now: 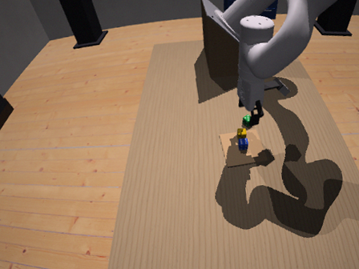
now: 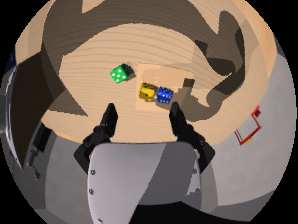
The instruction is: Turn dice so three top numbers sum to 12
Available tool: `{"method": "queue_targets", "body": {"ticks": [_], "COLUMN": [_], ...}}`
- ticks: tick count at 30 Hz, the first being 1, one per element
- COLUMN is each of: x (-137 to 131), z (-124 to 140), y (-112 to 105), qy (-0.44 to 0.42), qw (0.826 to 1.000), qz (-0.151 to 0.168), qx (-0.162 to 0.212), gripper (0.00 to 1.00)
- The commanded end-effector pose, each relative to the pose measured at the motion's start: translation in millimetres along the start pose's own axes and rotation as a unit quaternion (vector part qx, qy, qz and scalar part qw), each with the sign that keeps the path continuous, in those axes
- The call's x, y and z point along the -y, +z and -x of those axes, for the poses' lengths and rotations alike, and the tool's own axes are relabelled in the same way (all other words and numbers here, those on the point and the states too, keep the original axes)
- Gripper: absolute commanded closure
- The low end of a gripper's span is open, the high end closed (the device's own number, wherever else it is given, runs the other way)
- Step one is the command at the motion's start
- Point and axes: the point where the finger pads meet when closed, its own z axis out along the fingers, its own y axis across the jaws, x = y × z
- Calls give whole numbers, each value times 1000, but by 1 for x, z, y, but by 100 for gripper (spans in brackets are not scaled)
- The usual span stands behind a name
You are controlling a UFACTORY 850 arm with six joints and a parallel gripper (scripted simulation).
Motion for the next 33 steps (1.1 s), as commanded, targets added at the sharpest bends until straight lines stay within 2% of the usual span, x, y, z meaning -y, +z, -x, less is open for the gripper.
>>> {"method": "queue_targets", "body": {"ticks": [1,4,7,9,11,21,22,24,29,33], "x": [6,11,11,18,19,35,38,38,47,49], "z": [-4,-6,-7,-10,-11,-20,-21,-21,-26,-28], "y": [0,0,0,0,0,1,1,1,2,2], "qy": [87,139,144,216,230,403,429,429,514,537], "qw": [996,990,990,976,973,915,904,904,858,843], "qz": [-5,-5,-5,-5,-5,-5,-5,-5,-4,-4], "qx": [0,1,1,2,2,4,4,4,5,6], "gripper": [0,0,0,0,0,0,0,0,0,0]}}
